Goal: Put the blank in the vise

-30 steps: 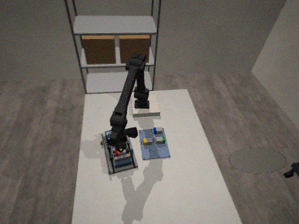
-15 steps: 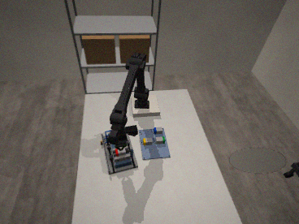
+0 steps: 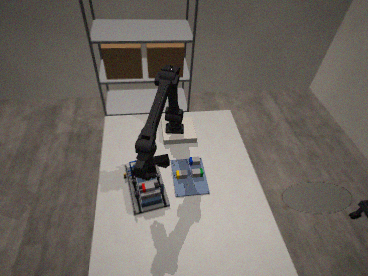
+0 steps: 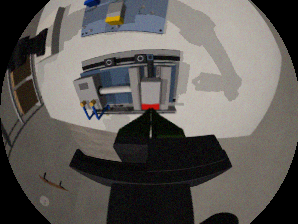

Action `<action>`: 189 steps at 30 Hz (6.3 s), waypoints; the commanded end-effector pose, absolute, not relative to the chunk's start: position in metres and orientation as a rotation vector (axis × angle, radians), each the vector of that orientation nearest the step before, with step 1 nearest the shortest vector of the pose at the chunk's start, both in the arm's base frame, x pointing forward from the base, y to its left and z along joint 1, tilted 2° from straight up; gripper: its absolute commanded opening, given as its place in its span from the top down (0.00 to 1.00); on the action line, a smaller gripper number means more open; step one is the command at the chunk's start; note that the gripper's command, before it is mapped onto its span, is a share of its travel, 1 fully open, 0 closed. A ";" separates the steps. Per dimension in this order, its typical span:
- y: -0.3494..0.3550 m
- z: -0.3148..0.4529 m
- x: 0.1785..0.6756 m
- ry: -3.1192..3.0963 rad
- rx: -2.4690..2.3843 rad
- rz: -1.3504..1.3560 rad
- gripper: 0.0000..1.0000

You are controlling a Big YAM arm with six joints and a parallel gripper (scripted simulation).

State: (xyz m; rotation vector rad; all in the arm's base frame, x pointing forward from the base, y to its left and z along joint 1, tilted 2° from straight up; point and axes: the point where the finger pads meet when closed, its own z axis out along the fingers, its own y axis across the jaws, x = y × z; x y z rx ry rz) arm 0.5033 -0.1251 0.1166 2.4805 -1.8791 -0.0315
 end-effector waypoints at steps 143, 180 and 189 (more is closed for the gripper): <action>-0.138 0.132 0.480 -2.532 -1.888 0.019 1.00; -0.138 0.117 0.480 -2.514 -1.875 0.032 1.00; -0.137 0.118 0.476 -2.525 -1.883 0.024 1.00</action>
